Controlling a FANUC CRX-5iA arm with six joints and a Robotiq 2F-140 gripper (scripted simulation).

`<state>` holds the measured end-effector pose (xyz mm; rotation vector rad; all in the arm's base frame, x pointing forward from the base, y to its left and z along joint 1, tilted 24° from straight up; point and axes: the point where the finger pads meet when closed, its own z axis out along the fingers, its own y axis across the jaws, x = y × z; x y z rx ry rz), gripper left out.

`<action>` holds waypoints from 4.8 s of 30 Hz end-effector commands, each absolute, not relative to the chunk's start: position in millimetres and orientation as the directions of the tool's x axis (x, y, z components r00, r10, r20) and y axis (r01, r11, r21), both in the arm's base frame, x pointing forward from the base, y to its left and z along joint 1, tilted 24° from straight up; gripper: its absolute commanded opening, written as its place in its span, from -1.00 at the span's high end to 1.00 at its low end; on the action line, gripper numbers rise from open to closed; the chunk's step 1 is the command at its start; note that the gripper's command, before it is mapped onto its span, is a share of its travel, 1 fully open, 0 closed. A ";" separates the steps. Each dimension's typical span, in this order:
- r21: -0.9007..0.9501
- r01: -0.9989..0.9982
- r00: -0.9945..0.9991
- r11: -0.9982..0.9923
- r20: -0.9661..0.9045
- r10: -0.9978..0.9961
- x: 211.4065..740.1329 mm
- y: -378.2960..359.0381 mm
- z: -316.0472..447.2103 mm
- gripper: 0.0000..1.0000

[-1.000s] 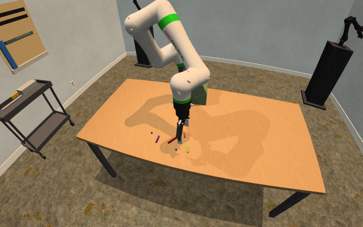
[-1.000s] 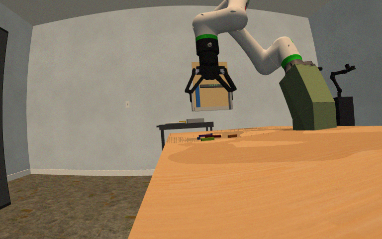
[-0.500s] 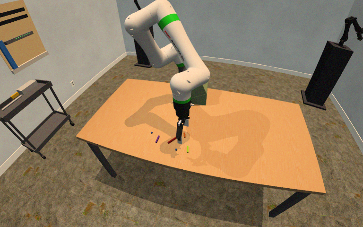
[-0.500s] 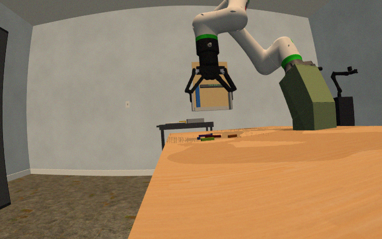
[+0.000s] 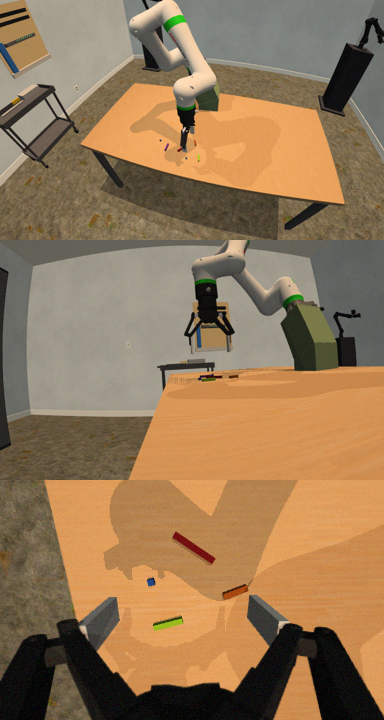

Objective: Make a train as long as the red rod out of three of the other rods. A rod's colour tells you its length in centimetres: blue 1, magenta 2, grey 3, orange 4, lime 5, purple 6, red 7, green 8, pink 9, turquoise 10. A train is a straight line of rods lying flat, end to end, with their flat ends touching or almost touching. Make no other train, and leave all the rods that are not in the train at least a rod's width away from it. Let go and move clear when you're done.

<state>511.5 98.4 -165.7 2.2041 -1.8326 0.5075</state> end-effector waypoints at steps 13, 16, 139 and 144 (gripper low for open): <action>-0.045 -0.980 0.159 -0.192 0.402 -0.902 537.9 -33.3 -136.3 -1.00; -0.044 -0.980 0.159 -0.193 0.403 -0.901 538.1 -57.8 -131.0 -1.00; 0.301 -0.446 0.887 -0.843 0.272 -0.372 533.9 -36.6 -142.8 -1.00; 0.343 -0.287 0.951 -0.895 0.216 -0.222 533.0 -31.3 -145.3 -1.00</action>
